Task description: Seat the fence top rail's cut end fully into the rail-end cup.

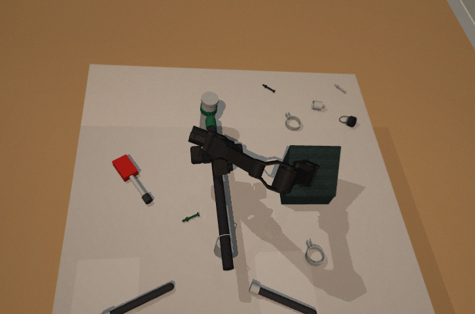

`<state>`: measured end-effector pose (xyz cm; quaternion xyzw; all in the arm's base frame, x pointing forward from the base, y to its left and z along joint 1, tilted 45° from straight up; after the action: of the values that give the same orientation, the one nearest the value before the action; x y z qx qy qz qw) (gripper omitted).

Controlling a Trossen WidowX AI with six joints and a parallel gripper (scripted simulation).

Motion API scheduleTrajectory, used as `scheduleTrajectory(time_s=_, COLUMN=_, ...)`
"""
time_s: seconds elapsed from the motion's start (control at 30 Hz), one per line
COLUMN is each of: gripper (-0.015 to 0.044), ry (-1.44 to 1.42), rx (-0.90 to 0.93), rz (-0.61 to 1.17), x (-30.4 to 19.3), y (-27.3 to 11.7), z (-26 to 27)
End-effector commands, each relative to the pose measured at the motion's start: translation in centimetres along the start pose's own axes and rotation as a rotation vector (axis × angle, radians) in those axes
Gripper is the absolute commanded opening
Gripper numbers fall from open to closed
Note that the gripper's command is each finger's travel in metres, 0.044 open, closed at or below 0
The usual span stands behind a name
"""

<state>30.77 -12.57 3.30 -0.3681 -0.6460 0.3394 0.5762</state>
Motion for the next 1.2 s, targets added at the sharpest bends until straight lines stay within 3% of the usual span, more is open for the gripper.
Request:
scheduleTrajectory(time_s=0.0, gripper=0.0000, ry=-0.002, rx=-0.007, rz=0.026, x=-0.65, y=-0.43, z=0.01)
scheduleTrajectory(time_s=1.17, gripper=0.0000, ry=-0.002, rx=0.000, rz=0.004, x=-0.09, y=-0.11, z=-0.04)
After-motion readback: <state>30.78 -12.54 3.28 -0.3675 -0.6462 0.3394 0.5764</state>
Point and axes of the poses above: the point midway between the two fingers, 35 mm back from their tips, its own y axis out along the fingers, its own z axis across the jaws, x = y × z, the point moved 8 cm from there along -y, back along the fingers, and after that the axes turned 8 degrees about -y, right-handed, at the moved point
